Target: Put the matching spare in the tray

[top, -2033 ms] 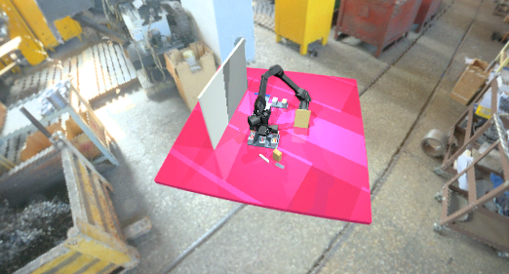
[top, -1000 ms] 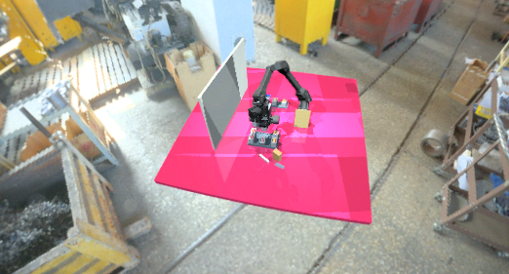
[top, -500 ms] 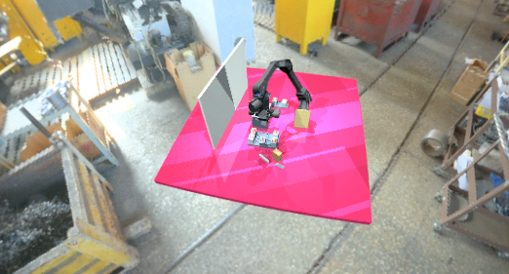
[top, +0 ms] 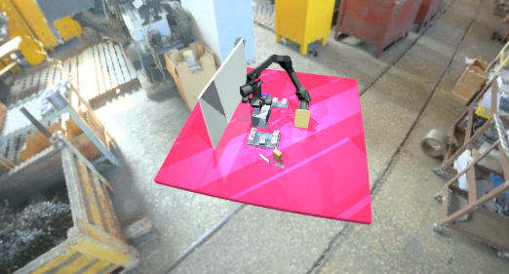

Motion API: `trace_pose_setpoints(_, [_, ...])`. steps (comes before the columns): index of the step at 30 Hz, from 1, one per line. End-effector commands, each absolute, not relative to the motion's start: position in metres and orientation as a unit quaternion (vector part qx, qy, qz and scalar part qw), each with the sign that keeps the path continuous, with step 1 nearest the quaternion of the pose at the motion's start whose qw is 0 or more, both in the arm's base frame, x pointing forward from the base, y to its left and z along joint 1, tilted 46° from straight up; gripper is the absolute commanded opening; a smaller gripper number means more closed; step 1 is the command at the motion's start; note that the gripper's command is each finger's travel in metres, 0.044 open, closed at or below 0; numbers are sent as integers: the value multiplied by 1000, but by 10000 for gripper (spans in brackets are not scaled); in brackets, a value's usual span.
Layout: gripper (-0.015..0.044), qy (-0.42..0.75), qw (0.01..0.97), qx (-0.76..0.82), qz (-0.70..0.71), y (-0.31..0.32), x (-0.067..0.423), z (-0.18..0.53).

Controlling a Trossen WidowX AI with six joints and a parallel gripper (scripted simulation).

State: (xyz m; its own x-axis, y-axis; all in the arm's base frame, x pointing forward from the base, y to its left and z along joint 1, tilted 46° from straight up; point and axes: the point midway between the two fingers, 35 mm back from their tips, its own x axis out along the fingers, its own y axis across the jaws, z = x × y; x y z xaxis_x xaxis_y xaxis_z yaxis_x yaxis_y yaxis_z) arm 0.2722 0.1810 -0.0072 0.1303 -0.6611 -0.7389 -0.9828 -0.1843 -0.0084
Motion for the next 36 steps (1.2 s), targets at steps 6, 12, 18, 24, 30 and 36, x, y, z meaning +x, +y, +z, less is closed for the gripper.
trace_pose_setpoints(6, [0,575,270,-707,311,138,313,50])
trace_pose_setpoints(12, [0,575,272,-709,306,102,331,86])
trace_pose_setpoints(18, [0,577,271,-711,298,62,341,122])
trace_pose_setpoints(24, [0,583,265,-713,287,21,342,158])
trace_pose_setpoints(30, [0,591,252,-714,280,-19,335,192])
trace_pose_setpoints(36, [0,592,250,-714,279,-23,334,195])
